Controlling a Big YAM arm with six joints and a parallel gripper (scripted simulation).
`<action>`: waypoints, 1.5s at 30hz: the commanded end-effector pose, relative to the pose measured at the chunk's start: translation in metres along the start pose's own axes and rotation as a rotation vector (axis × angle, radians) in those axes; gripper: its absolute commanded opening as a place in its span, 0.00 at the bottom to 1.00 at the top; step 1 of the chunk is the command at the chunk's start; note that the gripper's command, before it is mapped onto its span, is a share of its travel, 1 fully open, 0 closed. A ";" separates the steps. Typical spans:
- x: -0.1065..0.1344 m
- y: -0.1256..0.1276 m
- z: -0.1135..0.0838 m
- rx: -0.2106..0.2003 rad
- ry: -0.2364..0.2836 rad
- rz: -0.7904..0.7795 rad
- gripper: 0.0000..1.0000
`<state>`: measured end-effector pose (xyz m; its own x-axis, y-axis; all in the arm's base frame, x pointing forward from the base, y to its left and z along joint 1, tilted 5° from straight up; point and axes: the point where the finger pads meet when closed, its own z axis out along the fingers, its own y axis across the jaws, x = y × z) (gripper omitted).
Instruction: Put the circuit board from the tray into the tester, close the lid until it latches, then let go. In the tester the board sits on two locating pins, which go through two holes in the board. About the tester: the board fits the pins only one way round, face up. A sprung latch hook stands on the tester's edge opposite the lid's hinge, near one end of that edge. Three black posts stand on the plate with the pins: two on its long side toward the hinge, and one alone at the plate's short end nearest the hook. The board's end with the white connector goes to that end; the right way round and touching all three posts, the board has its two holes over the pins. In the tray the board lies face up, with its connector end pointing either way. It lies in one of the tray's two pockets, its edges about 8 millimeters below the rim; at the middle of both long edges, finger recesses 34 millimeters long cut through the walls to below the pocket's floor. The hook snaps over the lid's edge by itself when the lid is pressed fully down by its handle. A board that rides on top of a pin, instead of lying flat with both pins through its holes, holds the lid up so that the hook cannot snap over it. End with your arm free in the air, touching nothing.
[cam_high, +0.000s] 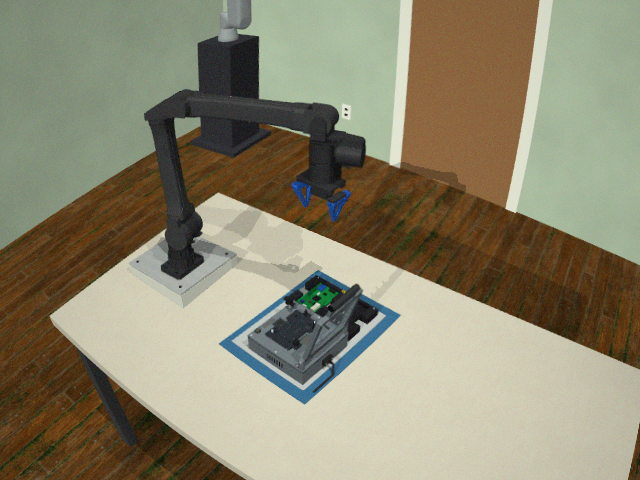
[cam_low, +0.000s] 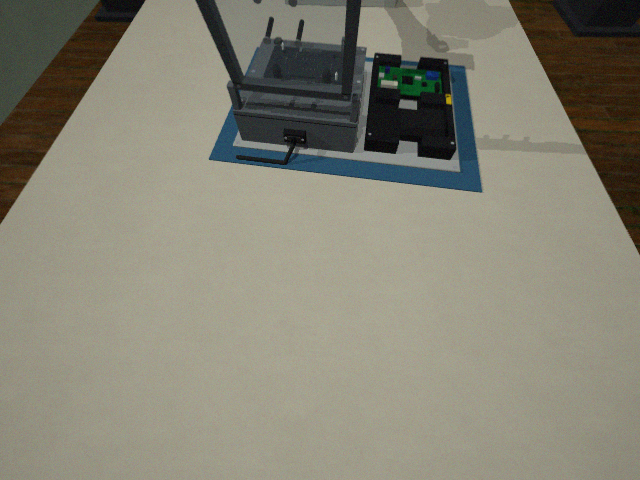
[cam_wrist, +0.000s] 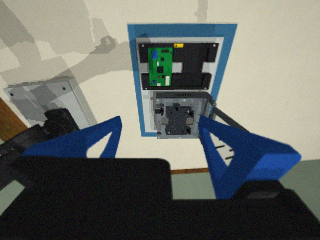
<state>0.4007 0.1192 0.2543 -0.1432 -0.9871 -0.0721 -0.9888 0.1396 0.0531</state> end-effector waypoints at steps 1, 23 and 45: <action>-0.006 -0.002 -0.013 0.028 -0.014 -0.012 0.92; -0.004 -0.003 0.018 0.017 0.006 0.000 0.92; -0.005 -0.003 0.093 0.014 0.006 -0.003 0.92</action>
<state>0.3957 0.1249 0.1700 -0.1398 -0.9884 -0.0585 -0.9891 0.1367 0.0542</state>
